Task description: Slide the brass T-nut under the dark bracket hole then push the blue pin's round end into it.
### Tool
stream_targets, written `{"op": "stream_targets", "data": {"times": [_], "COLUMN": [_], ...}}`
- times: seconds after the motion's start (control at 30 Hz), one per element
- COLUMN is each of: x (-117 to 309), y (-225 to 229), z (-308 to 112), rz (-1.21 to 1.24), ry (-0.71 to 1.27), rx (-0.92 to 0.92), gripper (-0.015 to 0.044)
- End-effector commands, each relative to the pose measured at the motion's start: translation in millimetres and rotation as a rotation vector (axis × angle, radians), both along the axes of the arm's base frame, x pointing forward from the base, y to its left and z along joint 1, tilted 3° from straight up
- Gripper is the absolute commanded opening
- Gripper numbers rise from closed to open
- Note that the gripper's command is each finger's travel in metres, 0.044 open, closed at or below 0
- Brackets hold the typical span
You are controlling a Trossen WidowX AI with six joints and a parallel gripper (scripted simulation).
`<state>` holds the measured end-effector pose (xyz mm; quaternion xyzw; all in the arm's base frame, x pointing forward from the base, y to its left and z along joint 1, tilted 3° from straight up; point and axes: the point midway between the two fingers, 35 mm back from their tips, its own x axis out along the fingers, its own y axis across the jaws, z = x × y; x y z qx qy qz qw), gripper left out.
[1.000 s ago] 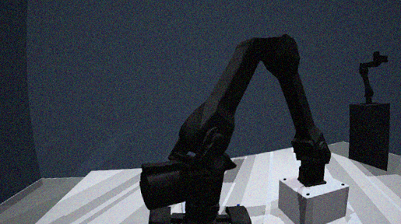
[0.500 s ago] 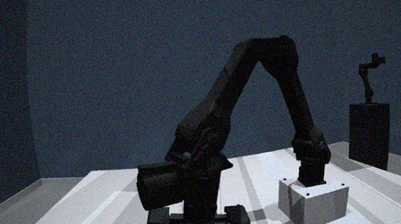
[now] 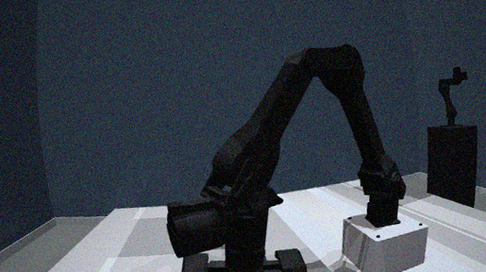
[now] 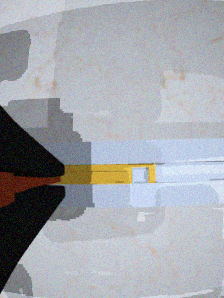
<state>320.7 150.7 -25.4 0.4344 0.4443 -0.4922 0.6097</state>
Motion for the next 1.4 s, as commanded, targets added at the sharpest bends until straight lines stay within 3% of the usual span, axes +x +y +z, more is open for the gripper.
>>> {"op": "stream_targets", "data": {"times": [0.0,1.37], "x": [0.3,6.7], "y": [0.6,-16.6], "z": [-0.2,0.1], "rz": [0.004,0.0], "ry": [0.013,0.057], "rx": [0.002,-0.008], "gripper": [-0.015,-0.015]}}
